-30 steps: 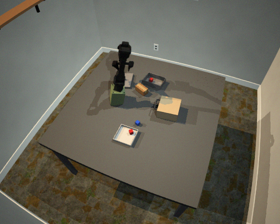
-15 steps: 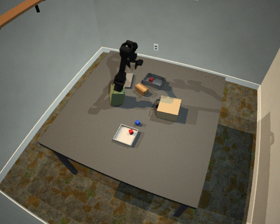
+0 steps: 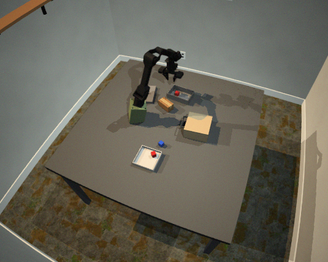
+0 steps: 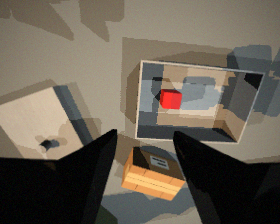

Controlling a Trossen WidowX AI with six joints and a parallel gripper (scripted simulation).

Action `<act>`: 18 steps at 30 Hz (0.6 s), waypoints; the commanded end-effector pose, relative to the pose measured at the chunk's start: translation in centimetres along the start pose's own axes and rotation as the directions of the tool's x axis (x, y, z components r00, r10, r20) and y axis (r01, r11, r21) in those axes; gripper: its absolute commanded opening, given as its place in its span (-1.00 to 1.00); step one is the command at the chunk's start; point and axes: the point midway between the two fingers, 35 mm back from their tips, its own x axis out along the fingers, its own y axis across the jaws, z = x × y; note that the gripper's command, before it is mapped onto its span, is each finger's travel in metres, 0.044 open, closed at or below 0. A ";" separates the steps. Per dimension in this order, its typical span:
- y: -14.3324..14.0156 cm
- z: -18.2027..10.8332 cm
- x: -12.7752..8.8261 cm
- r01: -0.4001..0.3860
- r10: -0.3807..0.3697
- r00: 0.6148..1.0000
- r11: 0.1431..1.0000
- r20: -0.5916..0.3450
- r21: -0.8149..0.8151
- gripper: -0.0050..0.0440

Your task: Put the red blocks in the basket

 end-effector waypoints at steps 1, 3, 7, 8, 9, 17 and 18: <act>-3.8 0.5 0.0 -0.001 0.001 1.000 0.999 0.003 0.040 0.19; -5.1 0.5 0.0 -0.001 0.001 1.000 0.999 0.003 0.040 0.19; -5.1 0.5 0.0 -0.001 0.001 1.000 0.999 0.003 0.040 0.19; -5.1 0.5 0.6 -0.001 0.001 1.000 0.999 0.003 0.040 0.19; -5.1 0.5 1.3 -0.001 0.001 1.000 0.999 0.003 0.040 0.19; -5.0 0.6 6.6 -0.001 0.001 1.000 0.999 0.003 0.040 0.19; -5.0 0.6 7.3 -0.001 0.001 1.000 0.999 0.003 0.040 0.19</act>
